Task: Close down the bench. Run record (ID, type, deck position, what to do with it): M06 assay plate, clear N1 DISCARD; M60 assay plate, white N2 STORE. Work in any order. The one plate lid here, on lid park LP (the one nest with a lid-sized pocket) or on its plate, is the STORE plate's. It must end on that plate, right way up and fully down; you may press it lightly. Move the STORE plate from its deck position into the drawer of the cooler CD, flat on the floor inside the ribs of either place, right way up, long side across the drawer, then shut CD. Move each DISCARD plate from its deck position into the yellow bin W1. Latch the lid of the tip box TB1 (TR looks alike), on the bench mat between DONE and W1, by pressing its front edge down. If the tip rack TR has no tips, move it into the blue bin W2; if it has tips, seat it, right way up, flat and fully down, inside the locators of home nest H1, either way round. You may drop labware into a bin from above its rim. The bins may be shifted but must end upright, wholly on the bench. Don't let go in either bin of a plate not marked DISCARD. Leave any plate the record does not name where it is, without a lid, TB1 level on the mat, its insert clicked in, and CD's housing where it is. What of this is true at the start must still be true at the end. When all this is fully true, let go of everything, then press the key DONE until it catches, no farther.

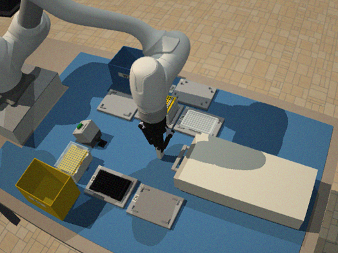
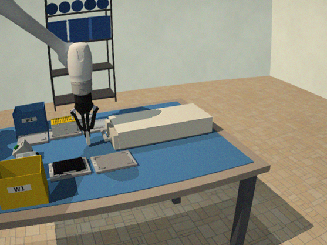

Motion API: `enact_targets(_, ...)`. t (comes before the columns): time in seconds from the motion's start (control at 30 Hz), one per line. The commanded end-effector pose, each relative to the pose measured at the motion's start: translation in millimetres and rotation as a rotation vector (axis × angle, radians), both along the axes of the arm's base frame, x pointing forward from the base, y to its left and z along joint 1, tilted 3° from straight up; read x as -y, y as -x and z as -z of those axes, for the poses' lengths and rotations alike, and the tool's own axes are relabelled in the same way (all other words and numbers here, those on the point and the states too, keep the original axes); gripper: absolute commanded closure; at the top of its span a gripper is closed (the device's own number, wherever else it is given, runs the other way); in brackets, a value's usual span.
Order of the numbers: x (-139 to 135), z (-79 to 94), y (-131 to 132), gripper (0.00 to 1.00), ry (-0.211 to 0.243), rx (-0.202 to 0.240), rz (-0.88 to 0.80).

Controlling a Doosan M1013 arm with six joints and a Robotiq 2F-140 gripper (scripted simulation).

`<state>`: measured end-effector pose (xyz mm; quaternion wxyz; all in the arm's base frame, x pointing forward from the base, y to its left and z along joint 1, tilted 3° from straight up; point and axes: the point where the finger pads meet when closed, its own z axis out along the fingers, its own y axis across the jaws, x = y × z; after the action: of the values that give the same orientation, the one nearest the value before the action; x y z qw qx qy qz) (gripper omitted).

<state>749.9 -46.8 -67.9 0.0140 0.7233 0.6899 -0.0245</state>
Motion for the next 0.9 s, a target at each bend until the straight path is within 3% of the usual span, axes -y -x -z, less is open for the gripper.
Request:
enact_targets(0.0, 0, -3.0, 0, 1.00, 0.000, 0.000, 0.000)
enact_targets(0.87, -2, -32.3, -1, 1.00, 0.000, 0.000, 0.000)
